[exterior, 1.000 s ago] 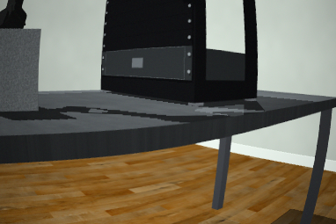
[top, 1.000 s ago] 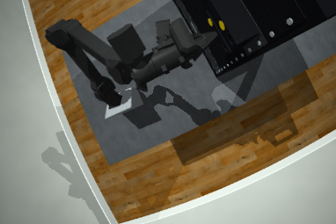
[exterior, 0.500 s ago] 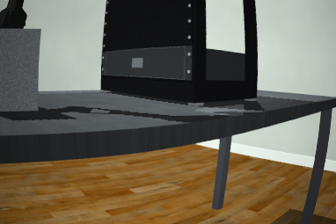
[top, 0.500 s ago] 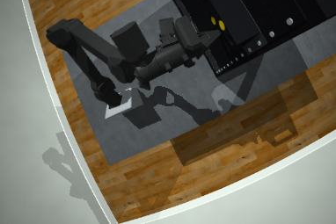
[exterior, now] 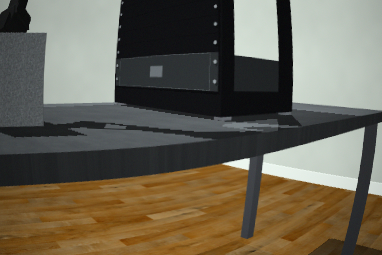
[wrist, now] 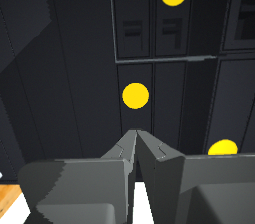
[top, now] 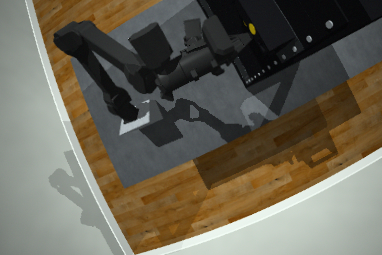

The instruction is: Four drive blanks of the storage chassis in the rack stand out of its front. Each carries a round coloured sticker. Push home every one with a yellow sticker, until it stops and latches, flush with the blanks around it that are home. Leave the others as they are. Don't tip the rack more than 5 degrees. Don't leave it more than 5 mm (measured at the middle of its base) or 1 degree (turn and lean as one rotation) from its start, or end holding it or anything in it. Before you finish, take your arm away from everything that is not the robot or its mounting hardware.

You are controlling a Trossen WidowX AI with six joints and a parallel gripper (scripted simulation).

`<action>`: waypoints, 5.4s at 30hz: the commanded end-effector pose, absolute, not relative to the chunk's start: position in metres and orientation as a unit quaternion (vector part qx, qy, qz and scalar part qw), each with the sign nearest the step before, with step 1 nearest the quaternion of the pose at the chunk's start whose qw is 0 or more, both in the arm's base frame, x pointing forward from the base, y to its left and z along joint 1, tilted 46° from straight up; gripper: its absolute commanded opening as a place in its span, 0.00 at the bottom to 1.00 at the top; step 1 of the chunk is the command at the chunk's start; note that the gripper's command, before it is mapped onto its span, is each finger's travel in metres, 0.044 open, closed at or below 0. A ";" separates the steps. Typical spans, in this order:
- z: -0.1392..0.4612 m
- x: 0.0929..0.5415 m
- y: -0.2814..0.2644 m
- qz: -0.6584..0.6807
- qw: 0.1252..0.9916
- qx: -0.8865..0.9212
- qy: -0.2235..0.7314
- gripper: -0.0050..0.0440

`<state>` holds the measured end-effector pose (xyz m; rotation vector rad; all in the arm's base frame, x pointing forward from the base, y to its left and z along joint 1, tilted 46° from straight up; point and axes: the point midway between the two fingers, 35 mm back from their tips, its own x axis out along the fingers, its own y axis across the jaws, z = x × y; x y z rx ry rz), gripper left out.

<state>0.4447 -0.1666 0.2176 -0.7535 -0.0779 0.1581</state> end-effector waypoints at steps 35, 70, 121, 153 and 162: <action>0.228 0.456 -0.168 0.069 0.923 -0.376 -0.045 0.10; 0.229 0.459 -0.168 0.069 0.923 -0.376 -0.045 0.10; 0.230 0.463 -0.167 0.069 0.923 -0.376 -0.045 0.10; 0.229 0.392 -0.179 0.069 0.923 -0.376 -0.045 0.10; 0.235 0.382 -0.188 0.069 0.923 -0.376 -0.045 0.10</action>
